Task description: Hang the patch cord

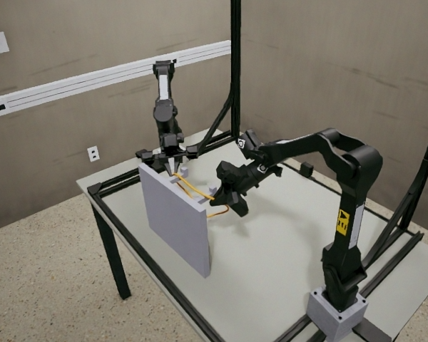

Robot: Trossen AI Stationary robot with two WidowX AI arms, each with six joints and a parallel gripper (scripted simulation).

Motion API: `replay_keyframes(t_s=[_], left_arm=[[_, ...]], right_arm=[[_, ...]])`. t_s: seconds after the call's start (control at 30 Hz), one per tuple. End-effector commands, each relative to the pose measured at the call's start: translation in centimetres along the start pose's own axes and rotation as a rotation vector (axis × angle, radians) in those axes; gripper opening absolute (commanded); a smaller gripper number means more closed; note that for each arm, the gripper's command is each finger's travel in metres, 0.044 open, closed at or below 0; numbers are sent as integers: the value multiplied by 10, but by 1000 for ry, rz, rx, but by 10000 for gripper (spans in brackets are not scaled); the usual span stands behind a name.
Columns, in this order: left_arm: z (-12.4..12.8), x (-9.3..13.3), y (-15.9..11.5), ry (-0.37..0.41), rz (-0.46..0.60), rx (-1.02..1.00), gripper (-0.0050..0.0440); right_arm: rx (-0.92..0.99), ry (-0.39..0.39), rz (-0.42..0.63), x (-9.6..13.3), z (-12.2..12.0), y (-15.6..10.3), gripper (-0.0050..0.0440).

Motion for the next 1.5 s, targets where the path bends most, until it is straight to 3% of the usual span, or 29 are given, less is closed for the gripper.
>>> replay_keyframes(t_s=[0.0,1.47], left_arm=[[3,4,6,-22,-13,14,25],[9,-8,-1,-172,-40,-97,25]], right_arm=[[3,4,-27,5,2,9,25],[3,4,-27,5,2,9,25]])
Point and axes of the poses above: on each arm, the point midway between the two fingers, 35 mm back from their tips, its own x axis back along the fingers, its own z axis across the jaws, y = z × x, the point moved 1 cm from there along x, back along the fingers, and after that the axes turned 13 degrees about -x, right-handed, at the moved point
